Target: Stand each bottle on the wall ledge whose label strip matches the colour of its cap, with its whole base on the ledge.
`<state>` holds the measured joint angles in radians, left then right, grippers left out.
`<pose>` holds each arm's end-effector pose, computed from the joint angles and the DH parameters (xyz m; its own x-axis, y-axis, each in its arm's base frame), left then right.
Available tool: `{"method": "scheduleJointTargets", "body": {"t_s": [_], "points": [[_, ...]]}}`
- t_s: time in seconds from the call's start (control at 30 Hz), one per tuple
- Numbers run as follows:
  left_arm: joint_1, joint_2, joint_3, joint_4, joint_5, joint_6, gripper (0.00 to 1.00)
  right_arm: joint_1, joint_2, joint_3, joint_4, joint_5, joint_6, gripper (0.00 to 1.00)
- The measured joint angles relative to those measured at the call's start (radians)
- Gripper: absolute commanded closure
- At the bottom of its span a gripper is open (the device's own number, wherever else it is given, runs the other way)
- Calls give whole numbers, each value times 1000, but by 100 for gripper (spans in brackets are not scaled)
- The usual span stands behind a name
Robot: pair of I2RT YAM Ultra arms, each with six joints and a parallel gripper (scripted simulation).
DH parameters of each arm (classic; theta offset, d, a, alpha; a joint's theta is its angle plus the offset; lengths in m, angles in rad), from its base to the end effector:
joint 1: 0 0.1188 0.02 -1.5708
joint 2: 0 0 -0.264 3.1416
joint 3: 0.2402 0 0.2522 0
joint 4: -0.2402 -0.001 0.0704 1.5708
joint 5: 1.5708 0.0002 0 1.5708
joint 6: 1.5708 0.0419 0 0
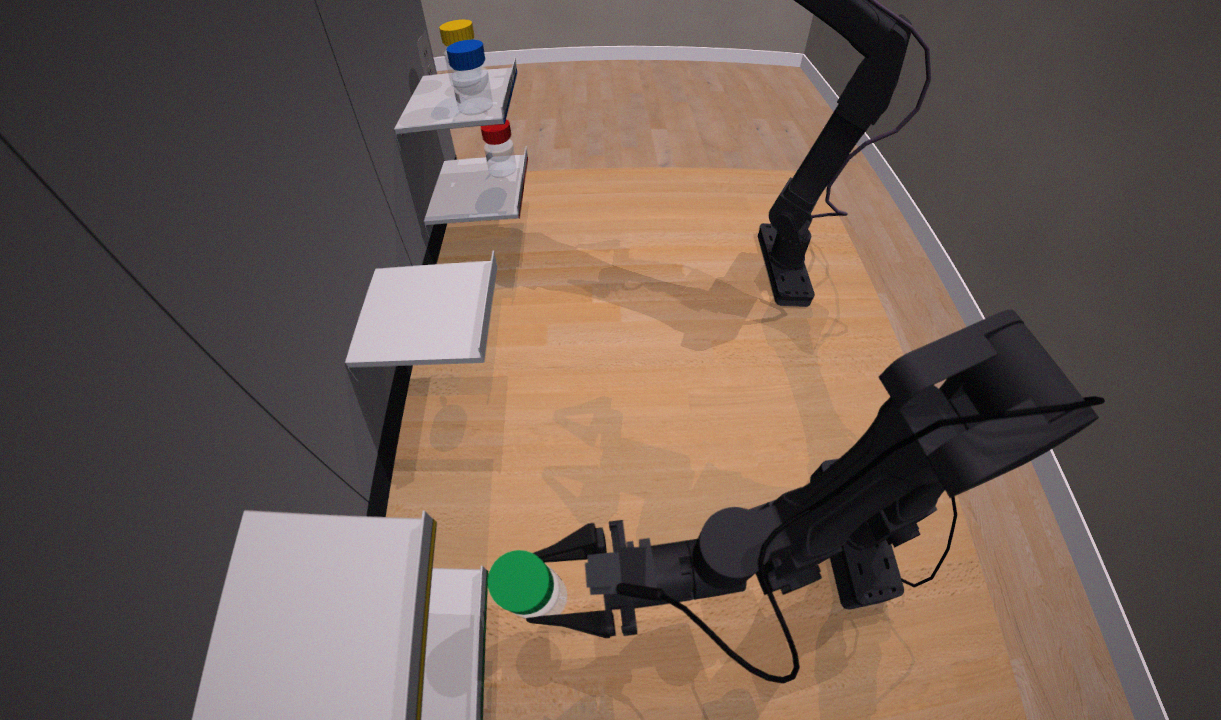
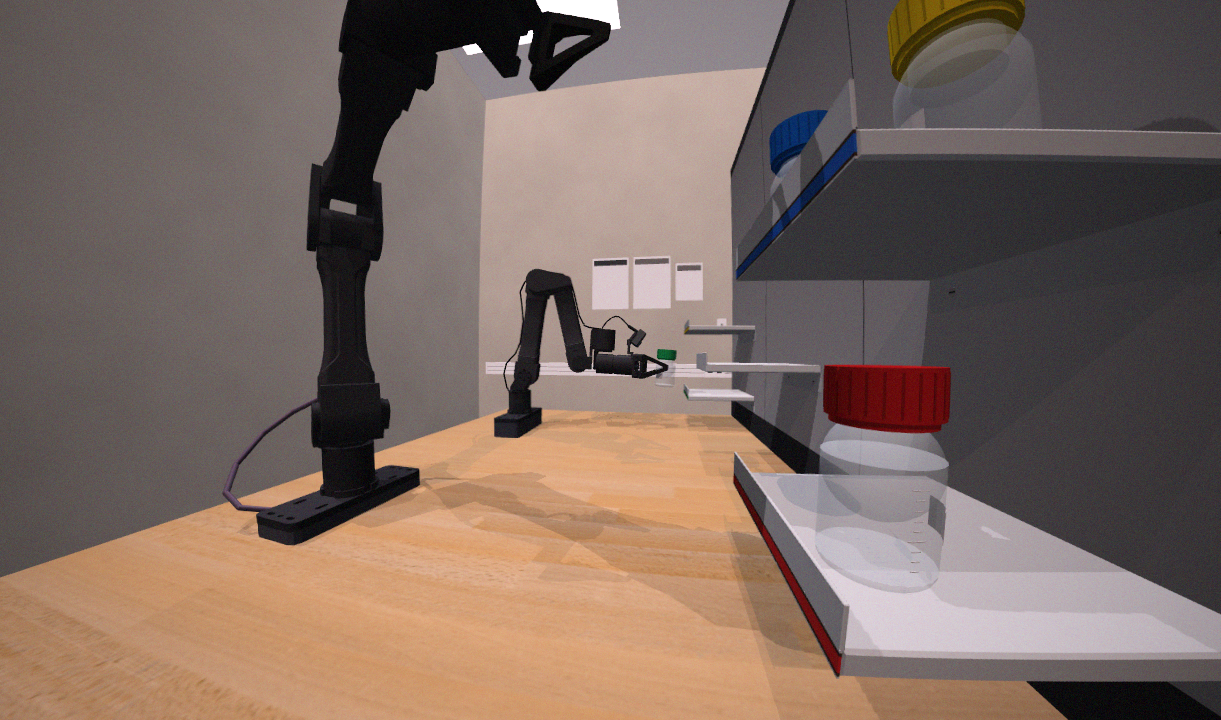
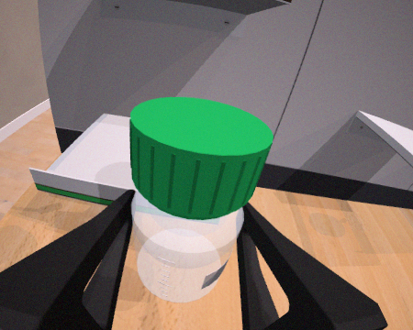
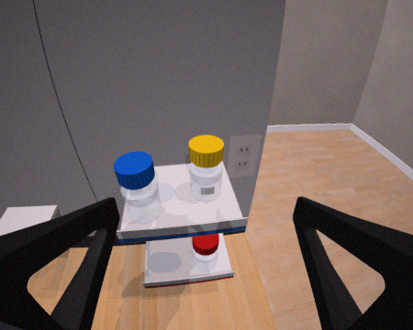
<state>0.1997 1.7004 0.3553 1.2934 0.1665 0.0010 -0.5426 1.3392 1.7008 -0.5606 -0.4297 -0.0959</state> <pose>0.2746 0.0495 0.1493 -0.0507 -0.0092 -0.9987 -0.0333 0.9994 -0.0076 0.2438 -0.1255 0.4969 -0.1800 0.0069 -0.9836 0.1030 0.9946 -0.0119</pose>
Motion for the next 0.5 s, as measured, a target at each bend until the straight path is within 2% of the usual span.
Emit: {"method": "scheduleJointTargets", "body": {"t_s": [0.5], "points": [[-23, 72, 91, 6, -17, 0, 48, 0, 16, 0, -38, 0, -5, 0]]}}
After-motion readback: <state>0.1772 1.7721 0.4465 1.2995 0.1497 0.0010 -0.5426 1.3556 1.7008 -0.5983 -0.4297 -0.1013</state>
